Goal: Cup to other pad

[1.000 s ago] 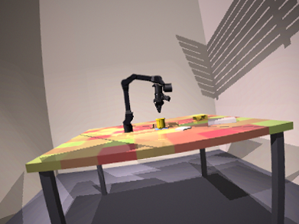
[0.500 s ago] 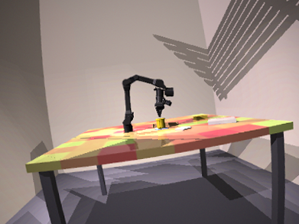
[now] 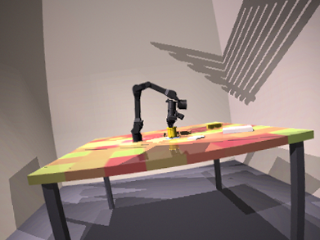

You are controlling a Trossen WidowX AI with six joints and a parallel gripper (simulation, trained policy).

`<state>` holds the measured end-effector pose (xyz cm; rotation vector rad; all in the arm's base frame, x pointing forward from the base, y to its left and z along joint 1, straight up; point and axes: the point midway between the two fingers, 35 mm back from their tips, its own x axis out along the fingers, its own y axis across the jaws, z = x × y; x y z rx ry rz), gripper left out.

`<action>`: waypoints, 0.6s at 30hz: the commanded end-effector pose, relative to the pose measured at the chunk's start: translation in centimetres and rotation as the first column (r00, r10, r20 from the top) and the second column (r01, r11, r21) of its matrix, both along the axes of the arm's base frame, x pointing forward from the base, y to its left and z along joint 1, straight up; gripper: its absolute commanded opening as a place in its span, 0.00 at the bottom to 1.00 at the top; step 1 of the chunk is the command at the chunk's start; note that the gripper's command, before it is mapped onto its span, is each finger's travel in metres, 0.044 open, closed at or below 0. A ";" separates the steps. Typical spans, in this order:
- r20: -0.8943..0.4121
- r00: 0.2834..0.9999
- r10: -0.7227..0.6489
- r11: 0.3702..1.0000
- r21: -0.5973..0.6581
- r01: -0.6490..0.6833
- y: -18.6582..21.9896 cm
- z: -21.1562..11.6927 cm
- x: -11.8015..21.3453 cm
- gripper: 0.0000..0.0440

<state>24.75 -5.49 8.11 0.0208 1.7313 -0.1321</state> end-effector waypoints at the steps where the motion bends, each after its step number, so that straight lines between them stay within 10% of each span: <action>1: -0.019 0.999 0.045 0.999 0.013 -0.045 -0.1 -1.1 -0.3 0.46; 11: -0.035 0.980 0.197 0.980 0.046 -0.196 -0.4 -2.6 -0.7 0.02; 18: -0.007 0.965 0.263 0.963 0.058 -0.262 -0.4 -1.6 0.0 0.02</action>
